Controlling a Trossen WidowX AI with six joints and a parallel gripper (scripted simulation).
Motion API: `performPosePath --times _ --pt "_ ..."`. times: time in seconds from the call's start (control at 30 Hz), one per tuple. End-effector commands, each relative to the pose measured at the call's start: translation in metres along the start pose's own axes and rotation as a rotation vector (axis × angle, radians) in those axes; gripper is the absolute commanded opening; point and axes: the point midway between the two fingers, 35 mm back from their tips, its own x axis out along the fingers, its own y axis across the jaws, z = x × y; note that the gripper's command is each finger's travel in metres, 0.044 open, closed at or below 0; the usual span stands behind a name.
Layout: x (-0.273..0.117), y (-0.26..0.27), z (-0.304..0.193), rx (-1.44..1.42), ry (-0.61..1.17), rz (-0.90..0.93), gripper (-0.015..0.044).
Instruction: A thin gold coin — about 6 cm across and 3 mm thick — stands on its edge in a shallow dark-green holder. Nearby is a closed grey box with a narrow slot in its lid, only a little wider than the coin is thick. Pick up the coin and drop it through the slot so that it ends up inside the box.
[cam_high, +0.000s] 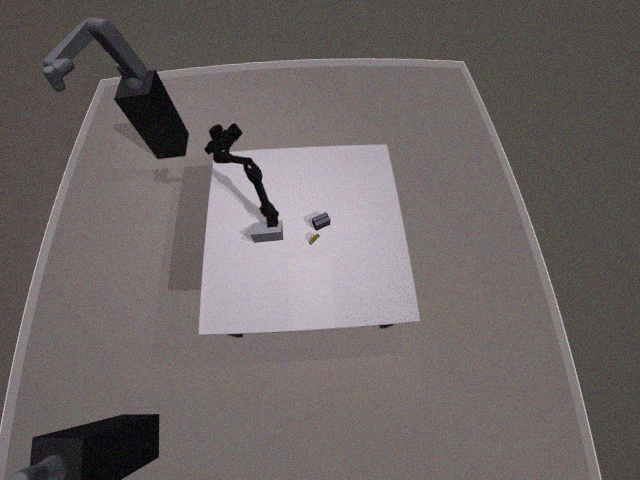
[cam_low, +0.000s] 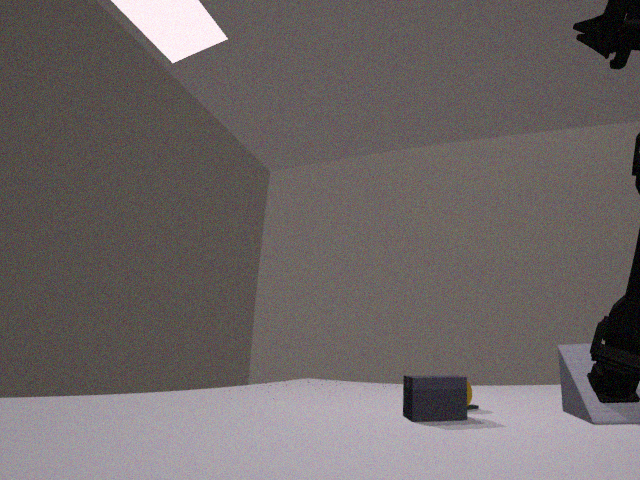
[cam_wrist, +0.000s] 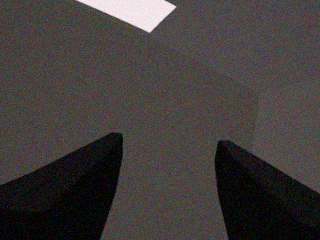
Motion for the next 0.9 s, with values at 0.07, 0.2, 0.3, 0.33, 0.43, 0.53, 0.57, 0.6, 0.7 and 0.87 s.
performPosePath --times 0.07,0.2,0.3,0.33,0.43,0.53,0.57,0.6,0.7,0.87 --pt "0.032 -0.035 -0.016 0.01 -0.04 0.017 0.0161" --pt "0.052 -0.06 -0.027 -0.041 -0.081 -0.006 0.0161" --pt "0.074 -0.082 -0.049 -0.036 -0.06 -0.026 0.0161" --pt "0.082 -0.089 -0.058 -0.035 -0.05 -0.033 0.0161" --pt "0.104 -0.108 -0.087 -0.036 -0.01 -0.058 0.0161" --pt "0.127 -0.125 -0.123 -0.042 0.049 -0.084 0.0161" --pt "0.135 -0.13 -0.136 -0.045 0.074 -0.092 0.0161" --pt "0.142 -0.134 -0.15 -0.05 0.1 -0.1 0.0161" --pt "0.162 -0.144 -0.193 -0.067 0.184 -0.117 0.0161" --pt "0.188 -0.149 -0.271 -0.104 0.352 -0.119 0.0161"
